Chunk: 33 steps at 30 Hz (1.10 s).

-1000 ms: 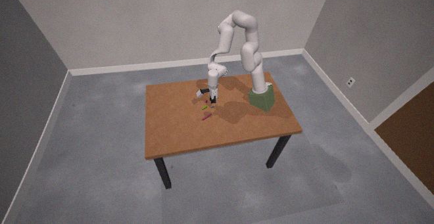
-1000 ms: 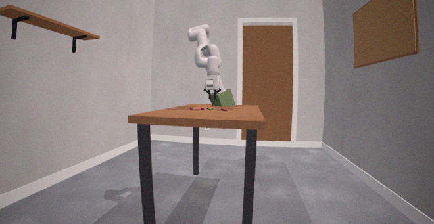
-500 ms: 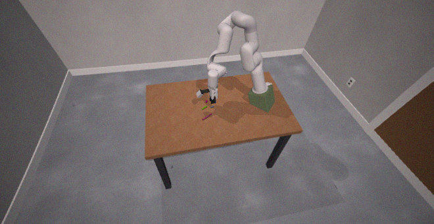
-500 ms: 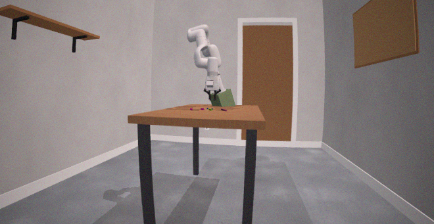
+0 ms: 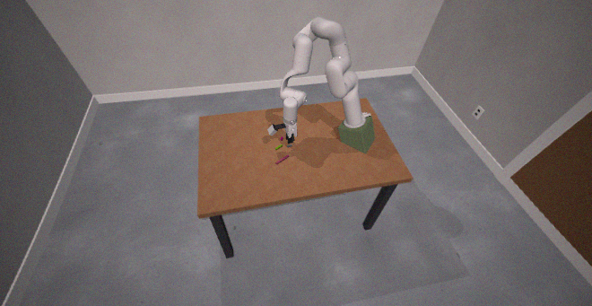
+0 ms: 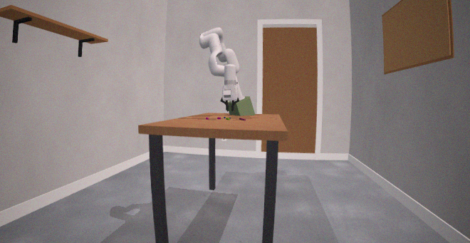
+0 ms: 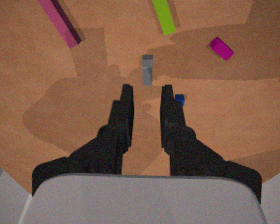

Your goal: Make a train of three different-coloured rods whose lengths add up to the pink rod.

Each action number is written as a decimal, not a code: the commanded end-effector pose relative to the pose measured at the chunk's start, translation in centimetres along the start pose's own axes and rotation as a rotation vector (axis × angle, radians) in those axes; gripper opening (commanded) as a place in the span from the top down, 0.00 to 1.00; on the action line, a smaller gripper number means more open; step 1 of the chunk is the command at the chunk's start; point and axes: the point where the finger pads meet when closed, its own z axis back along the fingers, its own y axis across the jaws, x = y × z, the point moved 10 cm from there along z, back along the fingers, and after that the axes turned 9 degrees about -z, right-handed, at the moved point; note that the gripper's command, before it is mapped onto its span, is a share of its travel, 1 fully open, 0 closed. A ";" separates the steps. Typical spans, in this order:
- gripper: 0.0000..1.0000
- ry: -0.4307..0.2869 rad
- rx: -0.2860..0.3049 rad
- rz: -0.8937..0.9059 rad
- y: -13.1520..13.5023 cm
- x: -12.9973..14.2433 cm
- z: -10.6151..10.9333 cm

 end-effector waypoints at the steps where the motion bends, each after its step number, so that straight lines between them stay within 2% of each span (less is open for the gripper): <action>1: 0.76 0.008 0.005 0.000 -0.1 -0.1 -0.8; 19: 0.76 0.008 0.005 0.000 -0.1 -0.1 -3.0; 33: 0.76 0.008 0.005 0.000 -0.1 -0.1 -3.3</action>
